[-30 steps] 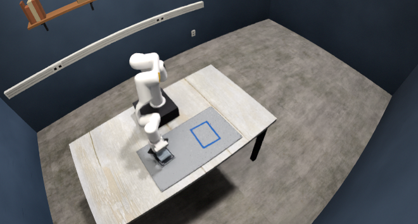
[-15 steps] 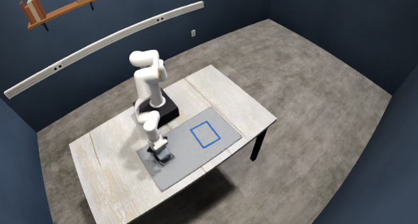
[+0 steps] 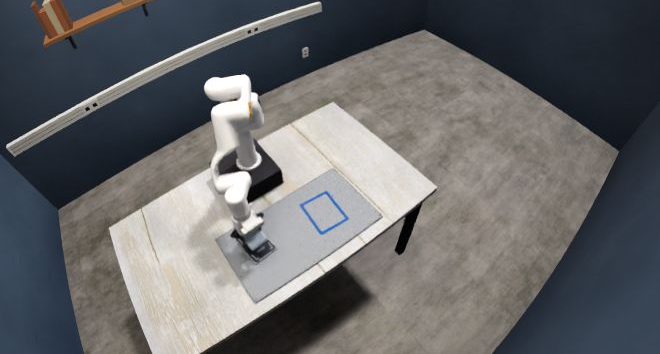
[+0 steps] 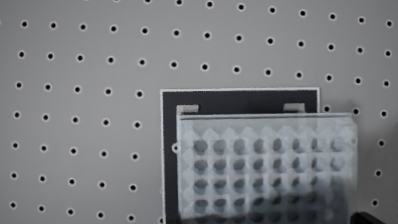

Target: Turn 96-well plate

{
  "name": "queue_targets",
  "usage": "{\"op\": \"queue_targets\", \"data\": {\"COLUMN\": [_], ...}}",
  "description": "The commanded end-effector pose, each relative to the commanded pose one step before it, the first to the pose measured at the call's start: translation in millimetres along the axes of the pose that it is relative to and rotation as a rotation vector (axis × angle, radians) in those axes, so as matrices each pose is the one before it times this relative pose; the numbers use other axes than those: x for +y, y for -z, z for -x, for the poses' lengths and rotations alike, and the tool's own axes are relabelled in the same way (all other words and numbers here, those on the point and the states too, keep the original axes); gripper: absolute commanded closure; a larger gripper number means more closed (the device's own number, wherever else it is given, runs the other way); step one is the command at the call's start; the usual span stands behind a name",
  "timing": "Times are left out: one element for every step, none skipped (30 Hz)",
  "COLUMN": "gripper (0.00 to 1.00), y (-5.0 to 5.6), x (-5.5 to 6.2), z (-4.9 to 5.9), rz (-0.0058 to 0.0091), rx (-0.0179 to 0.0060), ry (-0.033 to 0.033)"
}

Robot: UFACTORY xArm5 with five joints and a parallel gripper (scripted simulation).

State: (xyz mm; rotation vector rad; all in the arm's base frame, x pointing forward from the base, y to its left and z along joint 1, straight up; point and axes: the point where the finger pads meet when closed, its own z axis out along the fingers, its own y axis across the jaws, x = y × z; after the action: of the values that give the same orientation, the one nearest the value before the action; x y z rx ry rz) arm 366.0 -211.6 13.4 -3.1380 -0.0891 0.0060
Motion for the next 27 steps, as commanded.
{"op": "queue_targets", "data": {"gripper": [1.00,1.00,1.00,1.00,1.00,1.00,1.00,1.00,1.00,1.00,1.00,1.00,1.00,1.00,1.00,1.00,1.00,1.00,1.00,1.00,1.00,1.00,1.00,1.00,1.00,1.00,1.00], "y": [5.47,0.00,0.00,0.00,0.00,0.00,0.00,0.00,0.00,0.00,0.00,0.00,0.00,-0.11,-0.11,-0.11,-0.11,-0.11,-0.11,-0.12,-0.11,-0.11,-0.11,-0.11,-0.11,0.00,0.00], "x": [0.81,0.00,0.00,0.00,0.00,0.00,0.00,0.00,0.00,0.00,0.00,0.00,0.00,-3.26,-3.28,-3.30,-3.32,-3.33,-3.34,-3.34,-3.34,-3.34,-3.34,-3.34,-3.34,0.00,0.00], "z": [-1.22,0.00,0.00,0.00,0.00,0.00,0.00,0.00,0.00,0.00,0.00,0.00,0.00,-0.75,-0.64,-0.53,-0.42,-0.31,-0.20,-0.14,-0.14,-0.14,-0.14,-0.14,-0.14,0.00,0.00], "rz": [-0.00098,0.00000,0.00000,0.00000,0.00000,0.00000,0.00000,0.00000,0.00000,0.00000,0.00000,0.00000,0.00000,-0.00003,-0.00003,-0.00003,-0.00003,-0.00003,-0.00003,-0.00003,-0.00003,-0.00003,-0.00003,-0.00003,-0.00003,0.00000,0.00000], "rx": [0.00532,0.00000,0.00000,0.00000,0.00000,0.00000,0.00000,0.00000,0.00000,0.00000,0.00000,0.00000,0.00000,0.00001,0.00001,0.00001,0.00001,0.00001,0.00000,0.00000,0.00000,0.00000,0.00000,0.00000,0.00000,0.00000,0.00000], "ry": [0.00000,0.00000,0.00000,0.00000,0.00000,0.00000,0.00000,0.00000,0.00000,0.00000,0.00000,0.00000,0.00000,-0.03333,-0.03333,-0.03333,-0.03333,-0.03333,-0.01798,0.00000,0.00000,0.00000,0.00000,0.00000,0.00000,0.00000,0.00000]}}
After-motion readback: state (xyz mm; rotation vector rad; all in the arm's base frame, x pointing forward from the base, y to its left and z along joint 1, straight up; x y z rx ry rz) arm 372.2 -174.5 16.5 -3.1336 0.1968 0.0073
